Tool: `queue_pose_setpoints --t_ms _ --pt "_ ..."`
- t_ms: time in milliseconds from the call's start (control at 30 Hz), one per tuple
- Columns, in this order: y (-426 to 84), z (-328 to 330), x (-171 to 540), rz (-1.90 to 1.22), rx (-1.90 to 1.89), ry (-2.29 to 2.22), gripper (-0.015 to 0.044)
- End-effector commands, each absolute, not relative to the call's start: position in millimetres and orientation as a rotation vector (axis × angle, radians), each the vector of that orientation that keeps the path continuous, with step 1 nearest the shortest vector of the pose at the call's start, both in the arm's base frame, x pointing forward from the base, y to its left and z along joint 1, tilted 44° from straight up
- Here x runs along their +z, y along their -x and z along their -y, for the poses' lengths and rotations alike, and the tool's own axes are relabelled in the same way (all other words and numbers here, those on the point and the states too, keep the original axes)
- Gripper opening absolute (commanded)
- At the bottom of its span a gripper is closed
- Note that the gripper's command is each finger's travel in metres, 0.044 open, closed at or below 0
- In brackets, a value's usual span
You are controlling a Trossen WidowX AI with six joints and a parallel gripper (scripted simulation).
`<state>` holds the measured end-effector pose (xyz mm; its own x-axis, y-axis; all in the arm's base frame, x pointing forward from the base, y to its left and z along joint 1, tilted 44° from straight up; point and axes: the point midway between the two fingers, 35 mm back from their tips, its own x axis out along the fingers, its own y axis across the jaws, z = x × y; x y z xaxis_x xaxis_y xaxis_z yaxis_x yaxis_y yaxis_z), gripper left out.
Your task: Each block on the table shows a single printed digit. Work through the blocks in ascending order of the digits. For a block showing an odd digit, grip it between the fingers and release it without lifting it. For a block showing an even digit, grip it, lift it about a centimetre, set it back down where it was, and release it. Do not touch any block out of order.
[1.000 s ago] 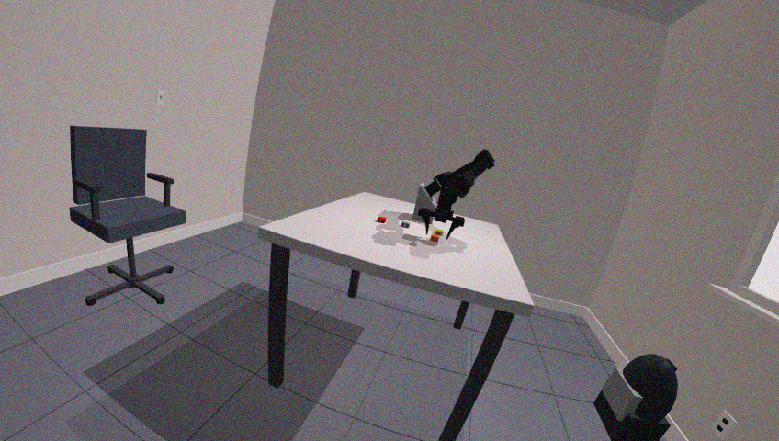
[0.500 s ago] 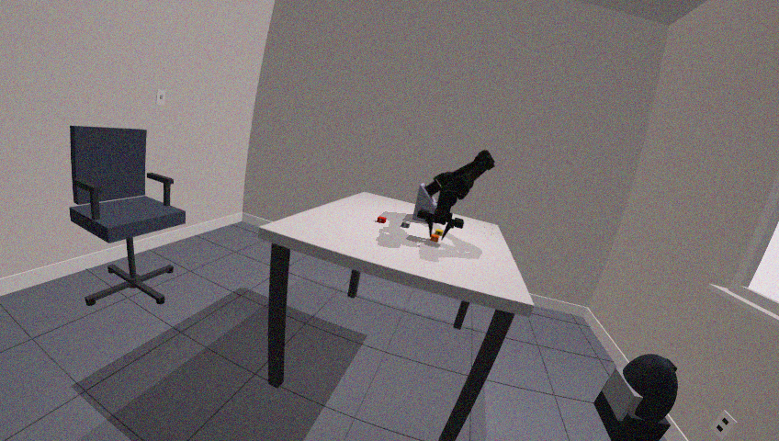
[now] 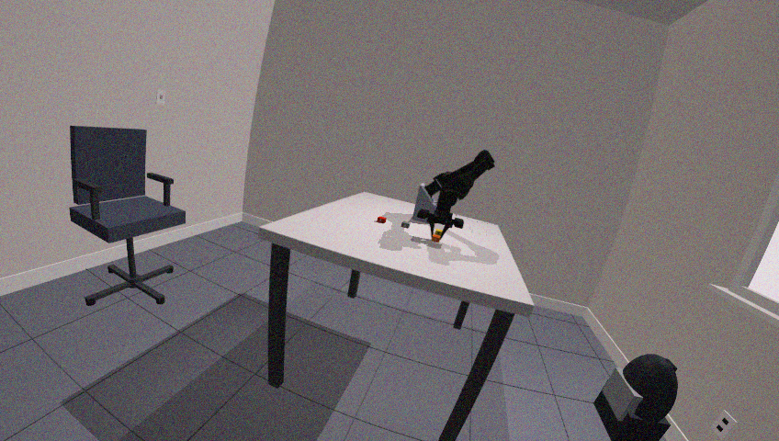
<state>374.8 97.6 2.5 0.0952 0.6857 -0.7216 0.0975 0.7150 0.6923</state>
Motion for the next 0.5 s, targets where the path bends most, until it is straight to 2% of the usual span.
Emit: queue_pose_setpoints --t_ms 0,267,467 --pt "-375.0 -97.7 2.2 -1.432 0.491 -0.696 0.0120" --pt "-375.0 -97.7 2.2 -1.432 0.491 -0.696 0.0120" --pt "-375.0 -97.7 2.2 -1.432 0.491 -0.696 0.0277"
